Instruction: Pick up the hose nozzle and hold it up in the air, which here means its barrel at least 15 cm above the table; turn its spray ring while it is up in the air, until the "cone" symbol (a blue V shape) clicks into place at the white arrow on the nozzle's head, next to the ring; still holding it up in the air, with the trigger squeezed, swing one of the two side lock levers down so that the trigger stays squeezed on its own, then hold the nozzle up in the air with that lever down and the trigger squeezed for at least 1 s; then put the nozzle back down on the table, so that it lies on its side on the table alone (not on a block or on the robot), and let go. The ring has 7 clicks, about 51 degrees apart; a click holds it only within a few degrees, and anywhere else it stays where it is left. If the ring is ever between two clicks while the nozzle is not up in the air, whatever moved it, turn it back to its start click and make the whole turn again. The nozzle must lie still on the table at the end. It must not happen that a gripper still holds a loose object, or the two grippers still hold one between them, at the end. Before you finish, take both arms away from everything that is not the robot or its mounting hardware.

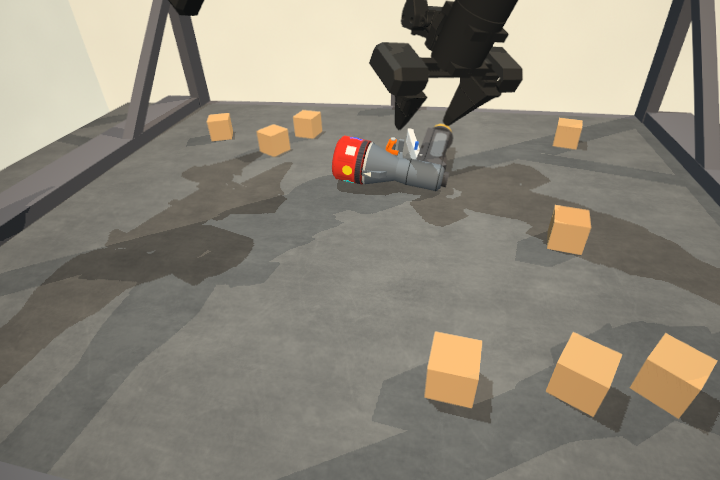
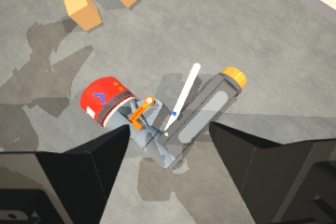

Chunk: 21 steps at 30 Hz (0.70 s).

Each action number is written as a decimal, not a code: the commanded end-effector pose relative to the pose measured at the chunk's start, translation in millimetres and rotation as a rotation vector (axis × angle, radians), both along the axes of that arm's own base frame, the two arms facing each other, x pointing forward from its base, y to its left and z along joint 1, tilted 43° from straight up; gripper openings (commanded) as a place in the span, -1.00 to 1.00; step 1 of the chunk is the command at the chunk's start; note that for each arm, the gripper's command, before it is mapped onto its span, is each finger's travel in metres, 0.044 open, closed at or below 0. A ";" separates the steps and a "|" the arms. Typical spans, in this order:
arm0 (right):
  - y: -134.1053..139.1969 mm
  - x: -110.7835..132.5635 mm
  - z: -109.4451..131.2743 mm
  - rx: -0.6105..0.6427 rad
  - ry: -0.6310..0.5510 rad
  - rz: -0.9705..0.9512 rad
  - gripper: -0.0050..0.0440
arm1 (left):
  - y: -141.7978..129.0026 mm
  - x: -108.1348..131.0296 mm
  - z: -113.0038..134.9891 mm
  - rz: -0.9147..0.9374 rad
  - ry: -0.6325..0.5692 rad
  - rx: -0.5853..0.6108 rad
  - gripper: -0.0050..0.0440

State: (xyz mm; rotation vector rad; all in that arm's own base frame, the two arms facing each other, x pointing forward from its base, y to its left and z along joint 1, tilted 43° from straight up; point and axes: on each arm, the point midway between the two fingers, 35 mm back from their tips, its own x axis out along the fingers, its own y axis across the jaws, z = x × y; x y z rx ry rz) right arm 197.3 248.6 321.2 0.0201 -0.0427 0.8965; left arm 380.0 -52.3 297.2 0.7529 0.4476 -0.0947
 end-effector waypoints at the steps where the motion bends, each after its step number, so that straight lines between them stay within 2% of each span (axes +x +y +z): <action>1: -1.2 -1.0 6.8 0.014 -0.012 -0.001 0.89 | -7.8 5.2 4.9 -0.013 0.080 0.120 0.70; 4: -1.2 -1.0 6.8 0.014 -0.012 -0.001 0.89 | -16.3 9.3 6.6 -0.050 0.132 0.223 0.70; 15: -1.2 -1.0 6.8 0.014 -0.012 -0.001 0.89 | -45.5 12.7 -21.6 -0.228 0.403 0.641 0.70; 18: -1.2 -1.0 6.8 0.014 -0.012 -0.001 0.89 | -47.4 13.2 -19.1 -0.239 0.410 0.665 0.70; 21: -1.2 -1.0 6.8 0.014 -0.012 -0.001 0.89 | -52.9 16.4 -3.7 -0.254 0.396 0.703 0.70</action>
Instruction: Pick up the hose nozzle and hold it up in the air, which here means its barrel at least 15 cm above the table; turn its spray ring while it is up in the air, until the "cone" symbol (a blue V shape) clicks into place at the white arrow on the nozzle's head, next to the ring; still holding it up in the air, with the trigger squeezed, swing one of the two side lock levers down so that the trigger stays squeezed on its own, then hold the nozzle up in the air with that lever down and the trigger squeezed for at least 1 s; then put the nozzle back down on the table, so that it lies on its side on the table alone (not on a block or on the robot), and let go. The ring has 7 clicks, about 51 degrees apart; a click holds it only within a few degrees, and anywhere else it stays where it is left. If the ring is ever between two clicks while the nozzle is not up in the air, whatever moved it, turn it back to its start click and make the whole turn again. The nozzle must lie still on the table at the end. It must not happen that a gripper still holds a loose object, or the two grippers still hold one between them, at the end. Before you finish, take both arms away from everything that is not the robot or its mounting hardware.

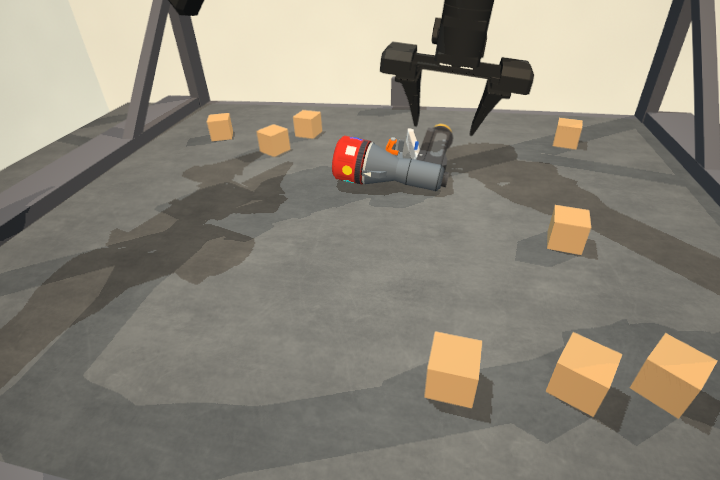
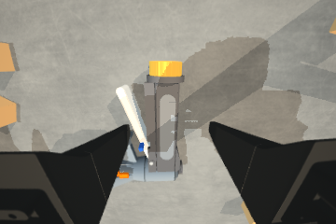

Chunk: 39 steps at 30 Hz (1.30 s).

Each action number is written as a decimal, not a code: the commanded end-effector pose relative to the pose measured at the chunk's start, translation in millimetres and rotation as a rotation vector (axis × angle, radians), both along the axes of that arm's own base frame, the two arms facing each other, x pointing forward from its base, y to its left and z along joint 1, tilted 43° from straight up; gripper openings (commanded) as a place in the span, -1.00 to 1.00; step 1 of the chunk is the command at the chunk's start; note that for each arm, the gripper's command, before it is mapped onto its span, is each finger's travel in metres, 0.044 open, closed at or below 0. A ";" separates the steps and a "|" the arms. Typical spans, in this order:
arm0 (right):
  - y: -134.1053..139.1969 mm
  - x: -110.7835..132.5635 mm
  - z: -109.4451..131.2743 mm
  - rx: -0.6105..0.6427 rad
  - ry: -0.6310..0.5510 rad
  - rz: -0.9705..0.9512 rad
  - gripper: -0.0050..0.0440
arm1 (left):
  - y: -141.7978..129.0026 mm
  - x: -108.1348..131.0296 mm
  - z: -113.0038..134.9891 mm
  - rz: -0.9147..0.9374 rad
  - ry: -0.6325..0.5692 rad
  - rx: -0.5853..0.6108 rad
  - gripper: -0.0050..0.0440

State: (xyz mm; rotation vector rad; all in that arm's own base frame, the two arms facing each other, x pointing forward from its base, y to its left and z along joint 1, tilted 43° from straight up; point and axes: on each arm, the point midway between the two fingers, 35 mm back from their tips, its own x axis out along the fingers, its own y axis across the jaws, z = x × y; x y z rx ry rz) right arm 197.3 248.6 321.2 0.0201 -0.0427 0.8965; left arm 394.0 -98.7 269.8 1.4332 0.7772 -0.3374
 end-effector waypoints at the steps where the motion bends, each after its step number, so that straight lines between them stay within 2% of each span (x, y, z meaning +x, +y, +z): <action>1: -1.2 -1.0 6.8 0.014 -0.012 -0.001 0.89 | -7.7 2.6 24.3 -0.030 0.007 0.059 0.70; 31: -1.2 -1.0 6.8 0.014 -0.012 -0.001 0.89 | -5.1 1.4 30.3 -0.022 -0.030 0.012 0.70; 39: -1.2 -1.0 6.8 0.014 -0.012 -0.001 0.89 | 0.2 14.9 13.7 -0.023 -0.020 0.019 0.70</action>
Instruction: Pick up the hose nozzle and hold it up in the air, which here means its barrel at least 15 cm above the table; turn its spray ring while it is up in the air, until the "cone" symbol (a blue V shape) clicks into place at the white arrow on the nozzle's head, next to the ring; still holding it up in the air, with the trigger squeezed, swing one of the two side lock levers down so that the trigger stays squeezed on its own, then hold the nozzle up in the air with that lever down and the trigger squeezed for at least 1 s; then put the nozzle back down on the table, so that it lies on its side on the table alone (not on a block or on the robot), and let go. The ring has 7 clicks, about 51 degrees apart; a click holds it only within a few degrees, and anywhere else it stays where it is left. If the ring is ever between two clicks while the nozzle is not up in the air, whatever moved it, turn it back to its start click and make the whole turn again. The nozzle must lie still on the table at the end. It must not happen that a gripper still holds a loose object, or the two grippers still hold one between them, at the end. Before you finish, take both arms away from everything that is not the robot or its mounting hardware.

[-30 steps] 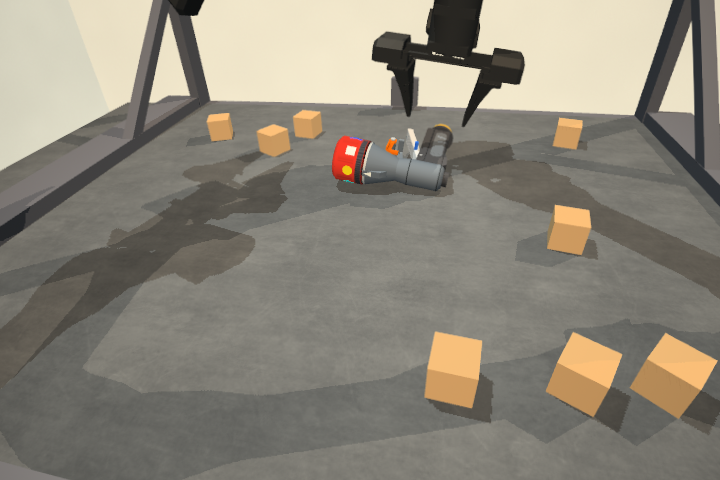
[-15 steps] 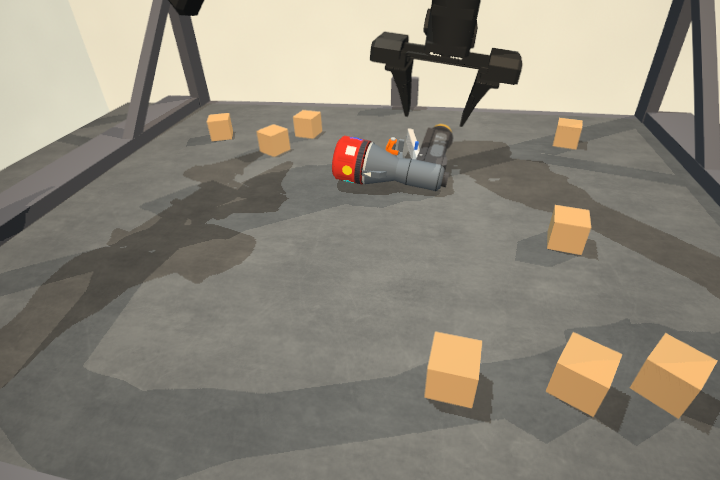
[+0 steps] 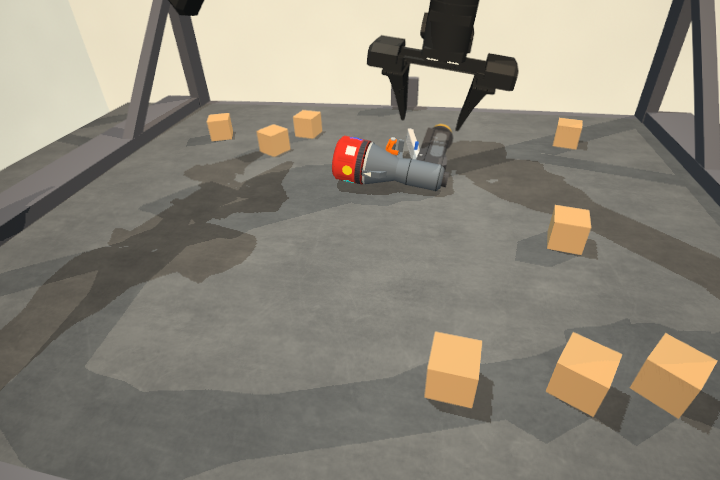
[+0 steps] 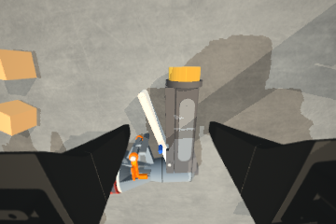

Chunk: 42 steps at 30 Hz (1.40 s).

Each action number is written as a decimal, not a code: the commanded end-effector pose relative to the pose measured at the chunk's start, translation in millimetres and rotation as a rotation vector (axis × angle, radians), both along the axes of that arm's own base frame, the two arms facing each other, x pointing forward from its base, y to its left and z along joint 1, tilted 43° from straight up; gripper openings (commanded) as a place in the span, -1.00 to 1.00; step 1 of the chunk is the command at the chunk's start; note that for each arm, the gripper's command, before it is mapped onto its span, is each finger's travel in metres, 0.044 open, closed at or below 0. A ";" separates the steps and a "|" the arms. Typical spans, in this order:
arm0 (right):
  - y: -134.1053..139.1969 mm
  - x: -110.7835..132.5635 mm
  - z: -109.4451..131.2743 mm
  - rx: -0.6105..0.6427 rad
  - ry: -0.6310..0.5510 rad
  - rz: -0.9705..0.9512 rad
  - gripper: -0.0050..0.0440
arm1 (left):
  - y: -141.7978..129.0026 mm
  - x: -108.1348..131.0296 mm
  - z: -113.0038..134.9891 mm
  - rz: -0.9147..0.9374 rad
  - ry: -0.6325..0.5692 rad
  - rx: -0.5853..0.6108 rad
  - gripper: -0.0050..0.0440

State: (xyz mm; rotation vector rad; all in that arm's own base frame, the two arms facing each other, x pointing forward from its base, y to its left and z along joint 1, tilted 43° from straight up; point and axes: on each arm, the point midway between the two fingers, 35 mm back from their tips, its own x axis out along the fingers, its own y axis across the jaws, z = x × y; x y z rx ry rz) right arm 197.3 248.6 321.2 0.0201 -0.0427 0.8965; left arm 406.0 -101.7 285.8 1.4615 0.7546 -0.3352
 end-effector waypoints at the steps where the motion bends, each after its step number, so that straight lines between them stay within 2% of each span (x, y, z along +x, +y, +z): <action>1: -1.2 -1.0 6.8 0.014 -0.012 -0.001 0.89 | 3.5 4.3 -3.5 -0.002 -0.004 0.000 0.70; 8: -1.2 -1.0 6.8 0.014 -0.012 -0.001 0.89 | 4.1 7.1 -5.8 -0.002 -0.003 0.001 0.70; 22: -1.2 -1.0 6.8 0.014 -0.012 -0.001 0.89 | 10.6 27.8 -27.5 -0.003 0.005 0.007 0.70; 29: -1.2 -1.0 6.8 0.014 -0.012 -0.001 0.89 | 10.1 27.0 -25.5 -0.004 0.003 0.006 0.70; 30: -1.2 -1.0 6.8 0.014 -0.012 -0.001 0.89 | 10.1 27.1 -25.8 -0.004 0.004 0.006 -0.10; 42: -1.2 -1.0 6.8 0.014 -0.012 -0.001 0.89 | 10.1 27.1 -25.8 -0.004 0.004 0.006 -0.10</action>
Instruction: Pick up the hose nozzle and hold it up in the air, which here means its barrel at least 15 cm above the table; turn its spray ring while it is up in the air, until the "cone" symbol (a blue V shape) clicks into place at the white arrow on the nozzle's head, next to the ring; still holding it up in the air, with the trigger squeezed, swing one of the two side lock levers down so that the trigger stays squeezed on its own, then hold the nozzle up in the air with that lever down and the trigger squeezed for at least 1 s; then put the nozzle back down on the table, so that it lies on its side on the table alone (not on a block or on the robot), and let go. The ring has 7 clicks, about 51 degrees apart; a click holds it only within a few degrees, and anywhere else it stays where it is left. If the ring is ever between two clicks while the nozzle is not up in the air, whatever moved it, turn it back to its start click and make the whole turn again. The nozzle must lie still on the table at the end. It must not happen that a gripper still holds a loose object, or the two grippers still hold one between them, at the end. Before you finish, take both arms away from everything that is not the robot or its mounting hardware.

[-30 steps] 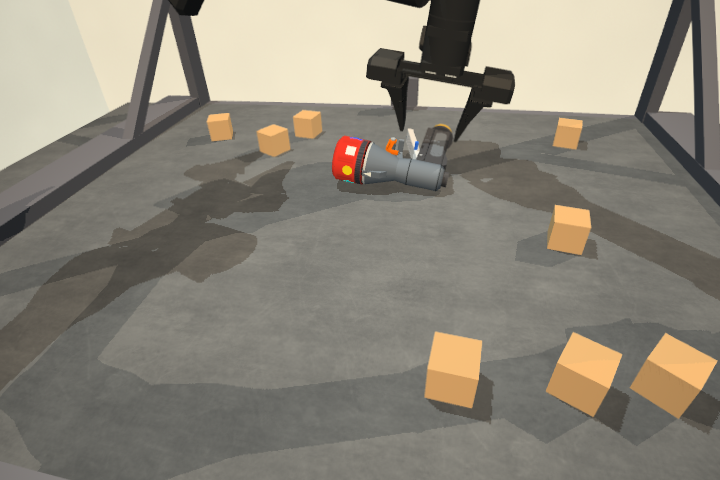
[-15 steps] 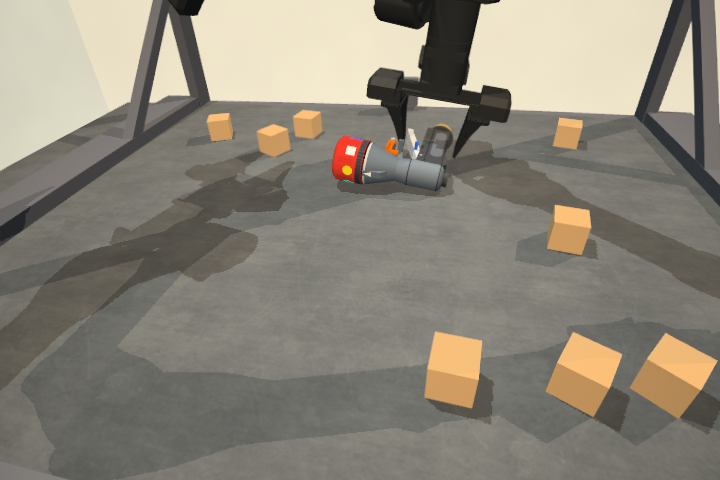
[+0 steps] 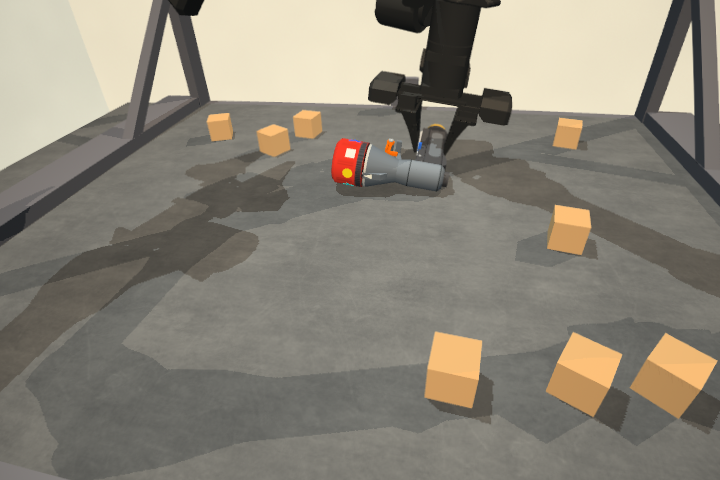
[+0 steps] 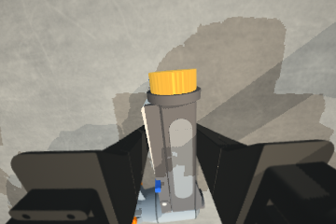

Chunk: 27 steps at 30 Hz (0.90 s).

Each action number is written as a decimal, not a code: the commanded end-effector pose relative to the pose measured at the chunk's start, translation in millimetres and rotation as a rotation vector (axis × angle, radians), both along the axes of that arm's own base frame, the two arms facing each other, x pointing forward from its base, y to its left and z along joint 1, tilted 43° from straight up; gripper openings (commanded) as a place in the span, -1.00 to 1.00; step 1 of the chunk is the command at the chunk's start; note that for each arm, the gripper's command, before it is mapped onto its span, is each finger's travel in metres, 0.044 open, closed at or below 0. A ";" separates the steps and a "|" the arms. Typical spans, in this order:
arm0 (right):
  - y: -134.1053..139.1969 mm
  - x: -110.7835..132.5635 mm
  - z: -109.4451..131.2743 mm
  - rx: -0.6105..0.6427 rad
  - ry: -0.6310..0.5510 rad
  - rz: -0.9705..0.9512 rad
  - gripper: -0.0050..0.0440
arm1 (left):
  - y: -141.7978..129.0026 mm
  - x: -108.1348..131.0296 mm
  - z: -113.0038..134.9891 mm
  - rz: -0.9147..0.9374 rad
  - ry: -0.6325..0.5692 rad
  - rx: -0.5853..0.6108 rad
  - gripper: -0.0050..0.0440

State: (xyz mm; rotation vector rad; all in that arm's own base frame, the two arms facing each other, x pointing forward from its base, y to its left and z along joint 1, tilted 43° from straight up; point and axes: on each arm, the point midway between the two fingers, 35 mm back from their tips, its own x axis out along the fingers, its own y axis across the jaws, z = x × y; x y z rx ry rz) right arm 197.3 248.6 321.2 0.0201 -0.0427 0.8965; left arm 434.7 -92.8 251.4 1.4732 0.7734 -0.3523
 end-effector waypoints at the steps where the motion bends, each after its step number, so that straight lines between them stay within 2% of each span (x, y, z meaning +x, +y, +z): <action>1: -1.2 -1.0 6.8 0.014 -0.012 -0.001 0.89 | 1.2 -1.6 8.6 0.001 -0.020 -0.006 -0.10; 8: -1.2 -1.0 6.8 0.014 -0.012 -0.001 0.89 | 1.2 -1.6 8.6 0.001 -0.020 -0.006 -0.10; 11: -1.2 -1.0 6.8 0.014 -0.012 -0.001 0.89 | 1.6 -1.0 10.9 0.079 -0.047 -0.074 -0.10; 14: -1.2 -1.0 6.8 0.014 -0.012 -0.001 0.89 | 1.5 -0.7 12.1 0.115 -0.059 -0.107 -0.10; 17: -1.2 -1.0 6.8 0.014 -0.012 -0.001 0.89 | 1.4 -1.0 11.0 0.089 -0.049 -0.083 -0.10; 18: -1.2 -1.0 6.8 0.014 -0.012 -0.001 0.89 | 1.4 -0.5 13.1 0.138 -0.067 -0.128 -0.10; 27: -1.2 -1.0 6.8 0.014 -0.012 -0.001 0.89 | 1.6 0.6 18.3 0.248 -0.108 -0.226 -0.10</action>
